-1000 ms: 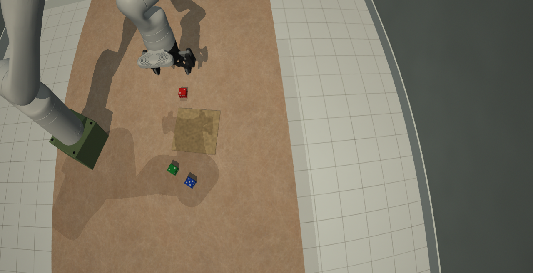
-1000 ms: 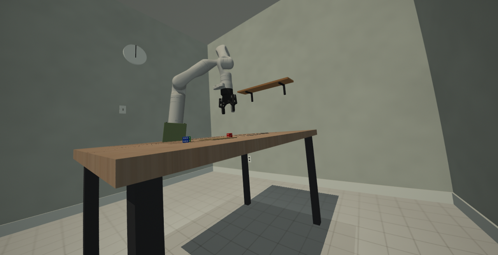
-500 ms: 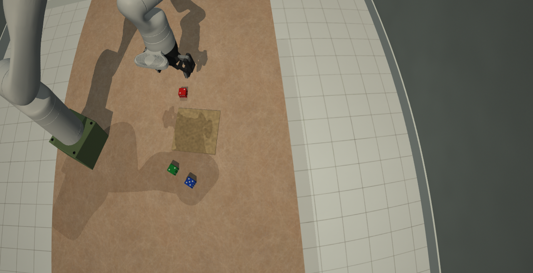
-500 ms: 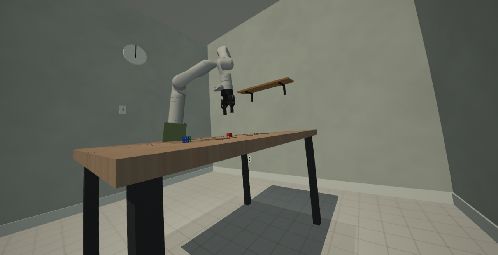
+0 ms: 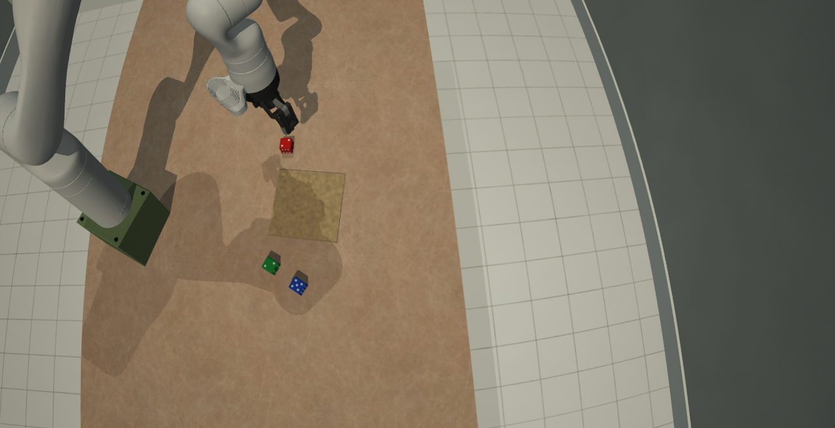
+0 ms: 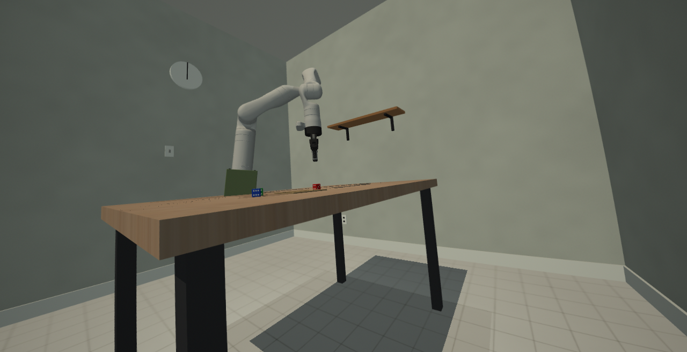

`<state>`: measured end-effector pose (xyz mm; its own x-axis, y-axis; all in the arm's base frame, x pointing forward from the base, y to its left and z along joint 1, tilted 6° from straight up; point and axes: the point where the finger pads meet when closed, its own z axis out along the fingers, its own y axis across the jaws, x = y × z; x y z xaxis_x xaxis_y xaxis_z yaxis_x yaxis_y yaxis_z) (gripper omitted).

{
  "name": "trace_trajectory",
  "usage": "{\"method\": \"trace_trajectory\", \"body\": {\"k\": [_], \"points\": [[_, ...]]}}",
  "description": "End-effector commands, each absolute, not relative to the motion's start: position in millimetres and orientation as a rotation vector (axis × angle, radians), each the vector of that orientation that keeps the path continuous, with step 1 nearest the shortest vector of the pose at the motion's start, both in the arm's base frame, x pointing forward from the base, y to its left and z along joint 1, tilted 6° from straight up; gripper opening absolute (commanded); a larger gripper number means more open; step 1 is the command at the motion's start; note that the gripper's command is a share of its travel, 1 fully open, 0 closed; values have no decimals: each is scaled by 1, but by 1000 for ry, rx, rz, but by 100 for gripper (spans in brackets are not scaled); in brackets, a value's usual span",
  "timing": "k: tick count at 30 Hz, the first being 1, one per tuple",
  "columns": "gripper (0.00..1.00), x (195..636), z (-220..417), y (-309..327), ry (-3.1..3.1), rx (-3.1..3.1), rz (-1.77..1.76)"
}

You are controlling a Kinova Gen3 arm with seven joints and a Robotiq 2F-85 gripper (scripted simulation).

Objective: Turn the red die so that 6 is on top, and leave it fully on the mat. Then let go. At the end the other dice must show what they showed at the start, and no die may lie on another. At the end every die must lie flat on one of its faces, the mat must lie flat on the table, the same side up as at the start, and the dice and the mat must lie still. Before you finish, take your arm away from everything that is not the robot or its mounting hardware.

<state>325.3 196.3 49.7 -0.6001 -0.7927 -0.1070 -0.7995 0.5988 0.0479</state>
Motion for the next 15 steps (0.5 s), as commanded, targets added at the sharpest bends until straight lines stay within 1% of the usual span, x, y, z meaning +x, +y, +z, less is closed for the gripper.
{"method": "trace_trajectory", "body": {"k": [1, 15], "points": [[100, 324, 44, 194, 2813, -1255, 128], [100, 326, 29, 195, 3042, -576, 146]]}}
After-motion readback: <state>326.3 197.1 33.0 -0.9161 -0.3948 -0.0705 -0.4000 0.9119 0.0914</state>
